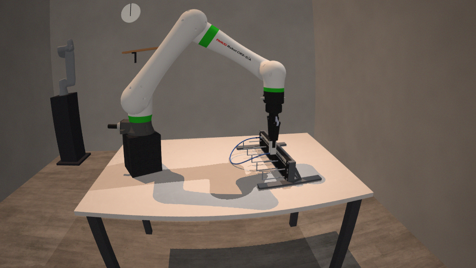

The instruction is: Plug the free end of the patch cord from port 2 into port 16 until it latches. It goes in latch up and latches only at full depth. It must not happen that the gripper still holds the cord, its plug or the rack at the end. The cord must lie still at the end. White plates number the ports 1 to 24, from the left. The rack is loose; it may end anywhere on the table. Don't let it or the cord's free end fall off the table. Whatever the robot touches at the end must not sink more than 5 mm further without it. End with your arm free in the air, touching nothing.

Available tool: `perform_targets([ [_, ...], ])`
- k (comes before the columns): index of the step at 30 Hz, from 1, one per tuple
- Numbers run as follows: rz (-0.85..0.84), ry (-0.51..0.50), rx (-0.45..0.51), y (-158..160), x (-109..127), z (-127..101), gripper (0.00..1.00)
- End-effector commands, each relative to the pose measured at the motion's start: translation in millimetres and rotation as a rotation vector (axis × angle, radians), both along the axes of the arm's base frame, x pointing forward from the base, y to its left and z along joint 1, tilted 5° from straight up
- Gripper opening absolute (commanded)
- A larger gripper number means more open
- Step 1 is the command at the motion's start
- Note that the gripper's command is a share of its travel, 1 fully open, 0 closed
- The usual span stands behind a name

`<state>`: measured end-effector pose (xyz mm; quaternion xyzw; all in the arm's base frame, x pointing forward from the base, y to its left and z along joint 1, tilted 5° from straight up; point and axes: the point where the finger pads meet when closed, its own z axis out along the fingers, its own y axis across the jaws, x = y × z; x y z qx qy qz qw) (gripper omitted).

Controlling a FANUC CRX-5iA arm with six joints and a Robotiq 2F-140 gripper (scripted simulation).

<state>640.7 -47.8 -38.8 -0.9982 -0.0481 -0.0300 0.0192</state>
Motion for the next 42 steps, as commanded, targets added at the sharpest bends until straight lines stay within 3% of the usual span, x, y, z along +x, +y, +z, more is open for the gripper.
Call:
perform_targets([
  [1, 0.0, -0.002, 0.0, 0.0, 0.8, 0.5, 0.0],
  [28, 0.0, -0.002, 0.0, -0.1, 0.0, 0.5, 0.0],
  [29, 0.0, -0.002, 0.0, -0.1, 0.0, 0.5, 0.22],
  [42, 0.0, -0.002, 0.0, -0.1, 0.0, 0.5, 0.22],
])
